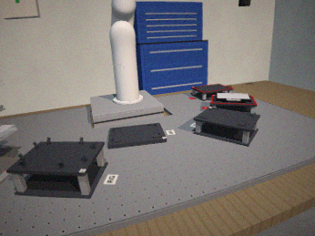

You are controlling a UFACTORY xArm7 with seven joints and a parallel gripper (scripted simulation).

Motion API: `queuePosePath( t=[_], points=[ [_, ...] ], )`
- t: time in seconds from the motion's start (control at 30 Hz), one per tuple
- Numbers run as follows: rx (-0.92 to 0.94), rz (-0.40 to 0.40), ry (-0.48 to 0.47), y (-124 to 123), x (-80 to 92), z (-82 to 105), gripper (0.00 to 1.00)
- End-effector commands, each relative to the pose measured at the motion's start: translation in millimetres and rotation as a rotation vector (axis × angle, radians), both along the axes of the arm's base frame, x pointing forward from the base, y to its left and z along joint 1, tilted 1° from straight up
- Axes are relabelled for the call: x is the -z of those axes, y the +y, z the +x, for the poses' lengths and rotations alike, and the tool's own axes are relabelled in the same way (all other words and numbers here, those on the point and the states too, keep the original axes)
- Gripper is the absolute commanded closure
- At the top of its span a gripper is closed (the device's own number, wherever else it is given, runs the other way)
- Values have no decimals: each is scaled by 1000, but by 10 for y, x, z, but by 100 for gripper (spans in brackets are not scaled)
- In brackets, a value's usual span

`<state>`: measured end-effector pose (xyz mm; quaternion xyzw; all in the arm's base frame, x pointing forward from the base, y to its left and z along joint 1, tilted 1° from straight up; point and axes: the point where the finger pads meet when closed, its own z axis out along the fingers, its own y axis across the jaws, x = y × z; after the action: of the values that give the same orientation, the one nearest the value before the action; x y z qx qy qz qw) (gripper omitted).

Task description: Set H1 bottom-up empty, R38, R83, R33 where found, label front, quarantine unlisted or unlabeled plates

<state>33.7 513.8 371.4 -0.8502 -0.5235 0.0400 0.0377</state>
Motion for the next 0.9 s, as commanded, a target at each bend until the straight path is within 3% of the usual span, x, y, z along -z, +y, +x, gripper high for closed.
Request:
queuePosePath(
  t=[0.0, 0.87],
  points=[
    [58, 4, -3, -9, 8, 198, 0],
    [438, -15, -10, -243, 204, 1277, 0]
  ],
)
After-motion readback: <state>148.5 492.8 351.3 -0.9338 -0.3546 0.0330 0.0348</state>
